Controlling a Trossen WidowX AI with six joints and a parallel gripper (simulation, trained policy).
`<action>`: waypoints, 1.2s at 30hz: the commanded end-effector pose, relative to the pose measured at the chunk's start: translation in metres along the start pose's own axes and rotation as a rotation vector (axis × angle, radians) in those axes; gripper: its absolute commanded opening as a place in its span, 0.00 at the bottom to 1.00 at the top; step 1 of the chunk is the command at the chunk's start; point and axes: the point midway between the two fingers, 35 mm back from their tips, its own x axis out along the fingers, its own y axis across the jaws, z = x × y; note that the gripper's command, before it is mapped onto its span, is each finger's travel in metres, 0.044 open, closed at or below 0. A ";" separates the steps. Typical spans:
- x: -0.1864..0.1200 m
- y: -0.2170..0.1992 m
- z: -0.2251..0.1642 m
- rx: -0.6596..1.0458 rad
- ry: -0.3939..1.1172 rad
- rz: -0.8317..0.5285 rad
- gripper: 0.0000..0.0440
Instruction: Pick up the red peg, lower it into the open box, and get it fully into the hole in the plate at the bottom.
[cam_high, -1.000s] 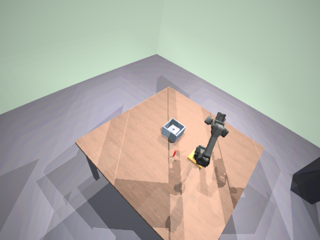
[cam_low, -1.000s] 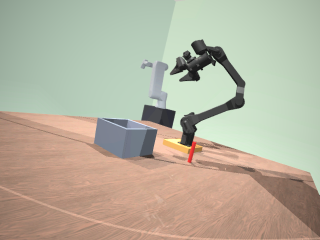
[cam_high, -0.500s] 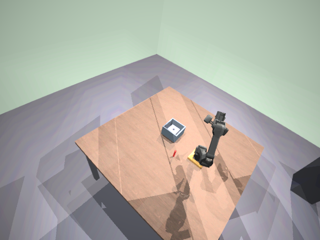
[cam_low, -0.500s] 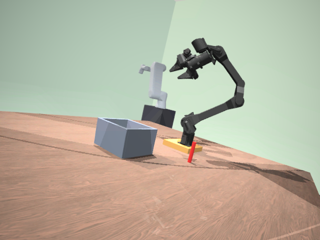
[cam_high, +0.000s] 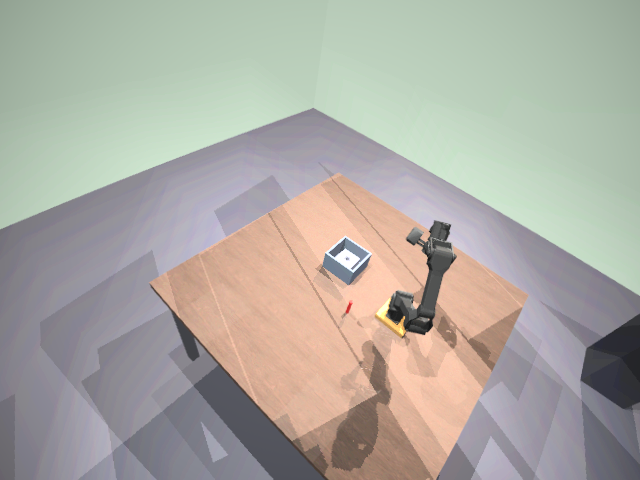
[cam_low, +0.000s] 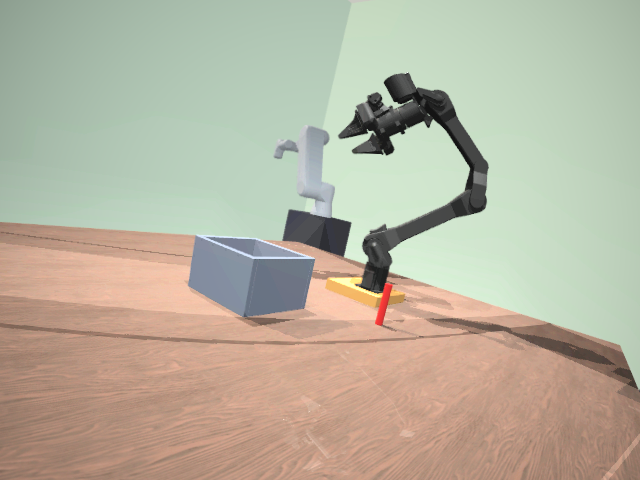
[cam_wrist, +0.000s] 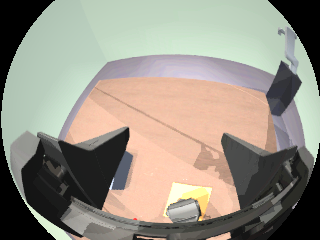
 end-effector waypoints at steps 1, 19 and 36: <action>-0.001 0.003 0.002 -0.004 -0.002 0.020 1.00; -0.006 0.018 0.006 -0.060 0.007 0.110 1.00; -0.012 0.032 0.010 -0.110 0.006 0.195 1.00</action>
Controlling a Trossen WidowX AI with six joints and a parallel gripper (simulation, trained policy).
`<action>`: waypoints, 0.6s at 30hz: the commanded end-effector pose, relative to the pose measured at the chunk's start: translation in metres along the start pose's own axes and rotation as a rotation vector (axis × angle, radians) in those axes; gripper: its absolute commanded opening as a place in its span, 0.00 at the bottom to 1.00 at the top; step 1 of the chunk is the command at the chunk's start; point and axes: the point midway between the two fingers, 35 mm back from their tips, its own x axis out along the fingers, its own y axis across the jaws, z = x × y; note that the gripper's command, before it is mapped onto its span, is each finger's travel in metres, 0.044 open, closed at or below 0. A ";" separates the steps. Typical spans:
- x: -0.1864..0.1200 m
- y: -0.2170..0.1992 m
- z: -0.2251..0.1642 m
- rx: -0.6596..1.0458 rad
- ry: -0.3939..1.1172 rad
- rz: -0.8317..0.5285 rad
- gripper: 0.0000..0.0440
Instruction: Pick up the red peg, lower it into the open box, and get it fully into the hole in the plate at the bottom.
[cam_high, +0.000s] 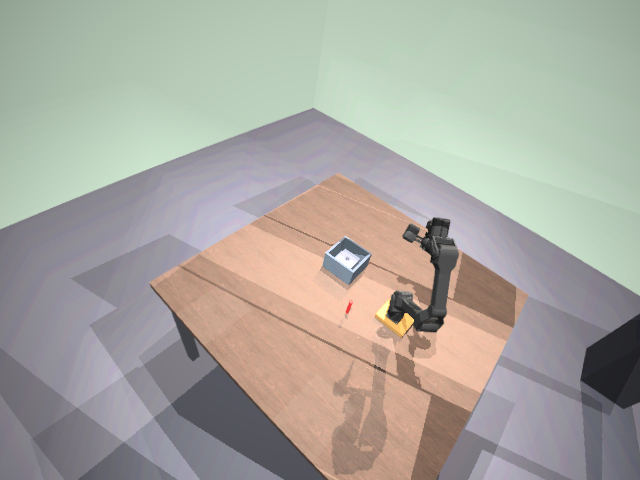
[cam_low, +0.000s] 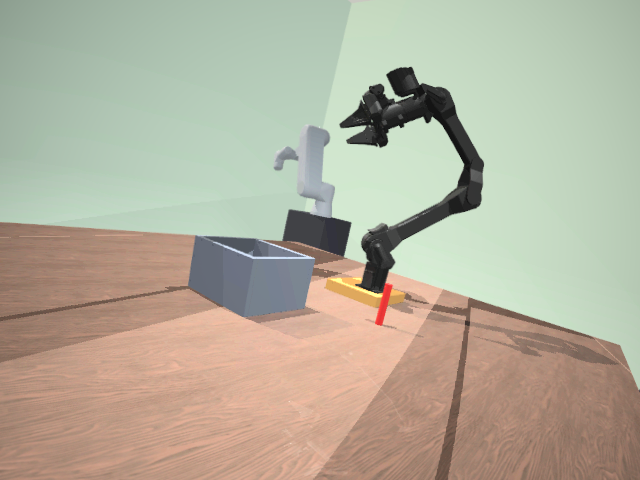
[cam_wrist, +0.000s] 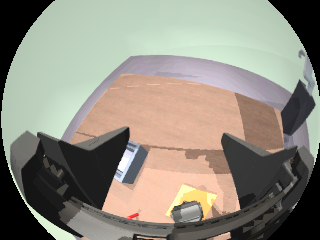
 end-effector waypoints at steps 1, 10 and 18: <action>-0.001 0.004 0.002 -0.017 -0.003 0.024 1.00; -0.004 0.012 0.006 -0.048 -0.011 0.072 1.00; -0.006 0.020 0.010 -0.078 -0.021 0.115 1.00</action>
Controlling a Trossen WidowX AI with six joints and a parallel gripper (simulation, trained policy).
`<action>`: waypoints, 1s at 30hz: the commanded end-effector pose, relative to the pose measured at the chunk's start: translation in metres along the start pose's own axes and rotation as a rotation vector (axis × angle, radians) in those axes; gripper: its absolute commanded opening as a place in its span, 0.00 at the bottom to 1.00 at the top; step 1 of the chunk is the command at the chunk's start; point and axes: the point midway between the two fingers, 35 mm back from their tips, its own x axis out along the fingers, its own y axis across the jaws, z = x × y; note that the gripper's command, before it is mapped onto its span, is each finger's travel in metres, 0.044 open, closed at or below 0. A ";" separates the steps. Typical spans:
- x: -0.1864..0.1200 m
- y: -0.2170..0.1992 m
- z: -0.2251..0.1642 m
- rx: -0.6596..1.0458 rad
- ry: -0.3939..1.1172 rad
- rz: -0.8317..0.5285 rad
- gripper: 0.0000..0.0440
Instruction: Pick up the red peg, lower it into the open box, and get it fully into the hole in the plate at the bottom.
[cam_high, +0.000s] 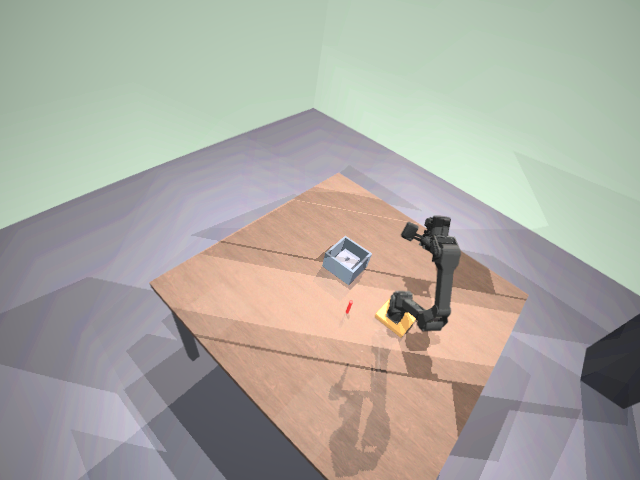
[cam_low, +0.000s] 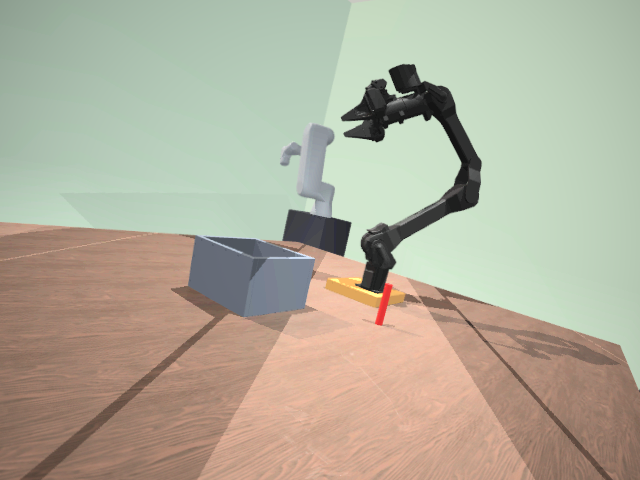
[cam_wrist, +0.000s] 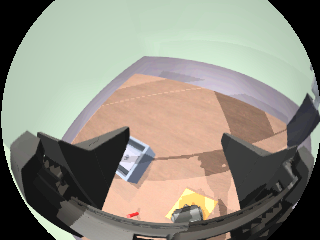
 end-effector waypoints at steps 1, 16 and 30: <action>-0.001 0.004 0.003 -0.021 -0.007 0.025 1.00; 0.016 0.043 -0.027 -0.200 0.126 0.145 1.00; 0.026 0.099 -0.136 -0.456 0.441 0.241 1.00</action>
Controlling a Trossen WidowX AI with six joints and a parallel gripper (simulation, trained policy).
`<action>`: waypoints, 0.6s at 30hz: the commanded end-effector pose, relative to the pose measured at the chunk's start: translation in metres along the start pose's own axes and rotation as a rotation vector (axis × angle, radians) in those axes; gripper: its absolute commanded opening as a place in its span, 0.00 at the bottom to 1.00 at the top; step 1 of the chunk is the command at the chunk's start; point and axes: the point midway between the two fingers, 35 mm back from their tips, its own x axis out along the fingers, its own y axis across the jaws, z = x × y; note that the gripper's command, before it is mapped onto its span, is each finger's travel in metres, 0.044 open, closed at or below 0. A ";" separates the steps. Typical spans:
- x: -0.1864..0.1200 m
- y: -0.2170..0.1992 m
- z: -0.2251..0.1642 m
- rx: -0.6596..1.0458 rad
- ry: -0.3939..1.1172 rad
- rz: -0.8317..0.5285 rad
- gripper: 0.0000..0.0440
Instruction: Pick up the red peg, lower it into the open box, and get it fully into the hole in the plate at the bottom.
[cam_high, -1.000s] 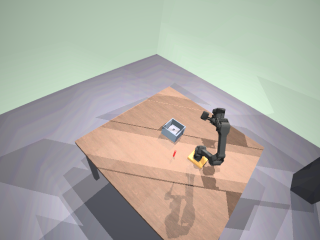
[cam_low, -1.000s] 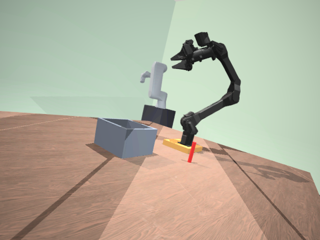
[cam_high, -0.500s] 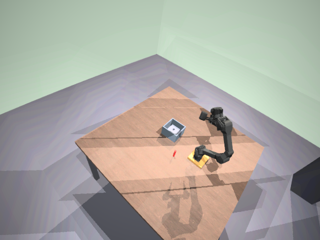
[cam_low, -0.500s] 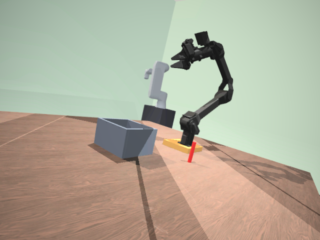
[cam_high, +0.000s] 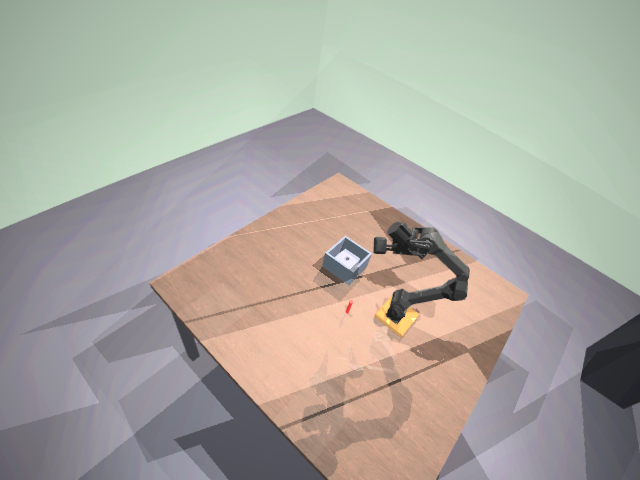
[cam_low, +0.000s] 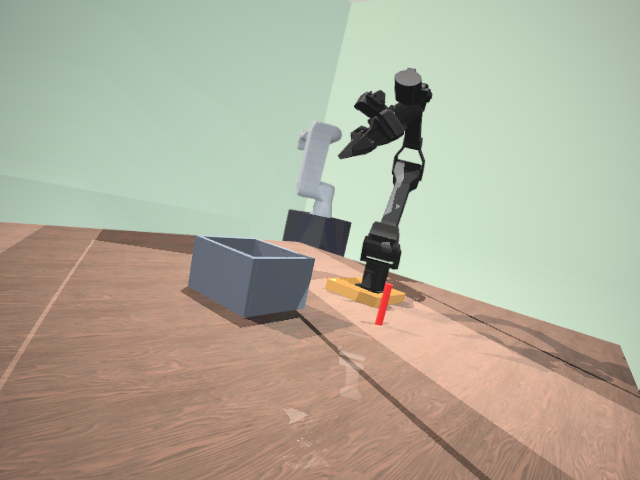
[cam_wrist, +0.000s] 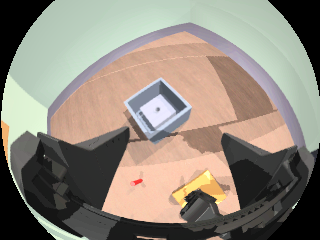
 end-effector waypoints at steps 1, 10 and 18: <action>0.022 0.028 -0.047 -0.128 0.170 0.001 1.00; 0.060 0.053 -0.117 -0.117 0.379 -0.083 1.00; 0.095 0.067 -0.160 -0.033 0.464 -0.167 1.00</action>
